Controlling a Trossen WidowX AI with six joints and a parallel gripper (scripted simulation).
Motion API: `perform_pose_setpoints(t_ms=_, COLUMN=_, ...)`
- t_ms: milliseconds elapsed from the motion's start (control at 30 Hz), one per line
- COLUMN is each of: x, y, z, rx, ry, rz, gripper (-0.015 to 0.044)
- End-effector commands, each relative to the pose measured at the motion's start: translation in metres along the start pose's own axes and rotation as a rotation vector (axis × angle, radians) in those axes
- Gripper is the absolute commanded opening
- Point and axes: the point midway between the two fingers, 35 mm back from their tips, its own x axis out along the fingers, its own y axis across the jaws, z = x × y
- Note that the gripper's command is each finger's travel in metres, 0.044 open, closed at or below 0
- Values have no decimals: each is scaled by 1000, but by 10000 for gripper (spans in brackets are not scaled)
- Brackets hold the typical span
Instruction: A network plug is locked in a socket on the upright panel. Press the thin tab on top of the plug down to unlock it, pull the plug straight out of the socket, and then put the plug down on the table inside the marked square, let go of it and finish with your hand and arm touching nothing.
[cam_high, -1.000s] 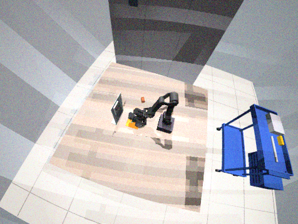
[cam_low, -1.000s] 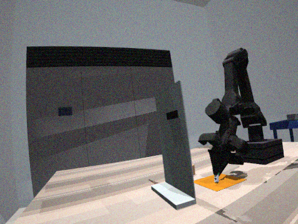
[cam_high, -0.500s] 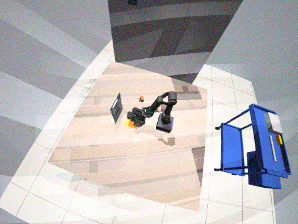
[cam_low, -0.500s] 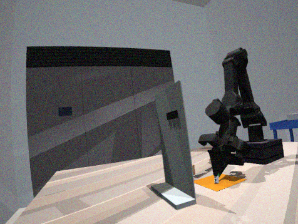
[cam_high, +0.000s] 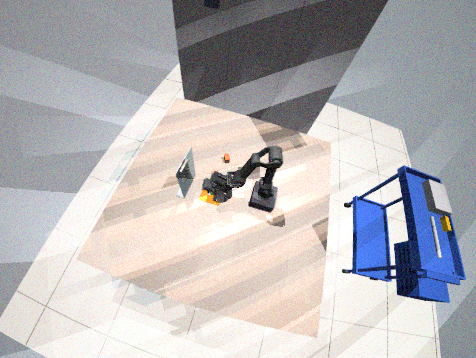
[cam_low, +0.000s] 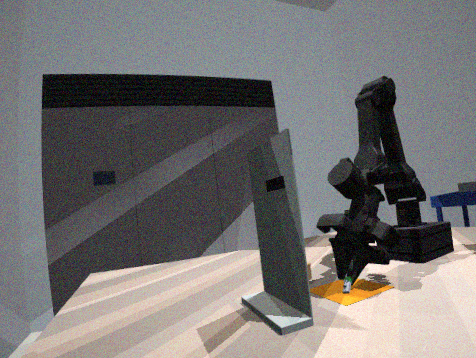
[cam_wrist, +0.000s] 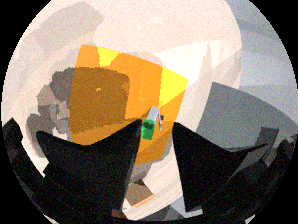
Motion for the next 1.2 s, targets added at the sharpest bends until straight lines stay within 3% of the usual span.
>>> perform_pose_setpoints(t_ms=0, x=0, y=0, z=0, rx=0, ry=0, rz=0, gripper=156)
perform_pose_setpoints(t_ms=1167, x=-24, y=2, z=-3, rx=2, ry=2, rz=5, gripper=156)
